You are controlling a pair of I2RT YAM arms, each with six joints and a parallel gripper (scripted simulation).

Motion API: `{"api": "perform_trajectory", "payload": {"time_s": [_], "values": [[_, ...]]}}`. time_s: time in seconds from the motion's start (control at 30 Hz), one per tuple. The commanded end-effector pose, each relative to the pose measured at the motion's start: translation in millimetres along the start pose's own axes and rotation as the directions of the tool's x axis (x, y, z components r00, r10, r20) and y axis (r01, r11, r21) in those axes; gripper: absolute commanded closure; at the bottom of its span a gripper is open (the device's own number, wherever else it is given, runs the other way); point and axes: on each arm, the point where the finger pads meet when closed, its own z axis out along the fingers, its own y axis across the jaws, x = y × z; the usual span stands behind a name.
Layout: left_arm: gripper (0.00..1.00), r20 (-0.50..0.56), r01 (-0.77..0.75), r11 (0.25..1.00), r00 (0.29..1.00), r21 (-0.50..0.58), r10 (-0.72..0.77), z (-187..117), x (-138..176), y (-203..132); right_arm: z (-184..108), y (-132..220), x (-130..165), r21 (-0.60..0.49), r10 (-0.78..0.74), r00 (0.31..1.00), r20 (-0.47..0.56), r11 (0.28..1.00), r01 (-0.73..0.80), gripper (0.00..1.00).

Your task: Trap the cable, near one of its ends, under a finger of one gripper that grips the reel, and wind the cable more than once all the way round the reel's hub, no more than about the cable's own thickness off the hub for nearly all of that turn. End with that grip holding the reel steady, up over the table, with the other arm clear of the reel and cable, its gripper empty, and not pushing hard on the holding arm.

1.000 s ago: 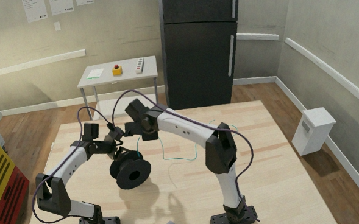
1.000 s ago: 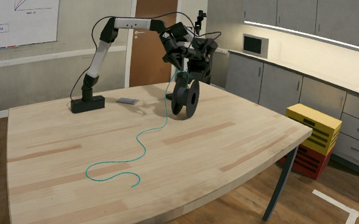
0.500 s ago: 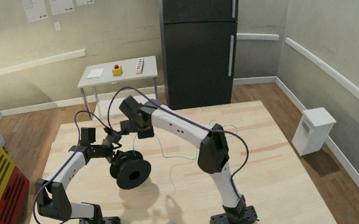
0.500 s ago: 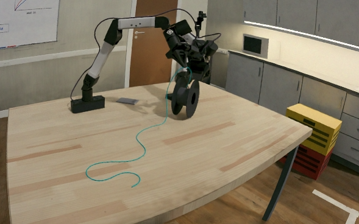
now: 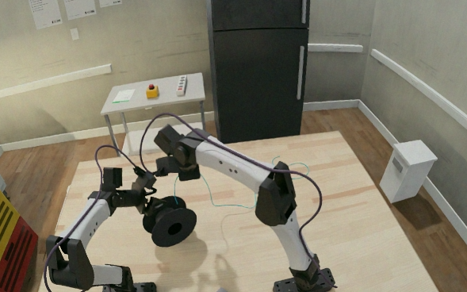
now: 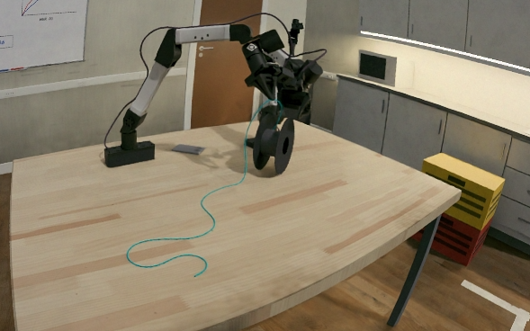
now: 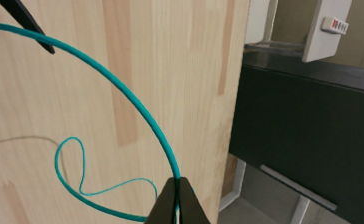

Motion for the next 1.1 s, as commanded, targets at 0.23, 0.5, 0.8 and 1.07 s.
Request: {"api": "perform_trajectory", "payload": {"time_s": [0.23, 0.5, 0.8, 1.07], "values": [[0.25, 0.012, -0.014, 1.0, 1.0, 0.006, 0.013, 3.9, -1.2, 0.3, 3.0, -2.3, 0.9, -0.008, -0.005, 1.0, -0.006, 1.0, 0.005, 1.0], [0.25, 0.017, -0.019, 1.0, 1.0, 0.003, 0.019, 2.9, -3.9, 0.1, 5.3, 3.2, 3.6, -0.021, -0.014, 1.0, -0.016, 1.0, 0.013, 1.0], [0.25, 0.017, -0.019, 1.0, 1.0, 0.003, 0.019, 2.9, -3.8, 0.1, -9.9, -12.9, 14.4, 0.019, 0.013, 1.0, 0.018, 1.0, -0.014, 1.0], [0.25, 0.017, -0.019, 1.0, 1.0, 0.003, 0.019, 2.9, -3.8, 0.1, -5.6, -15.9, 28.4, 0.019, 0.013, 1.0, 0.017, 1.0, -0.013, 1.0]]}}
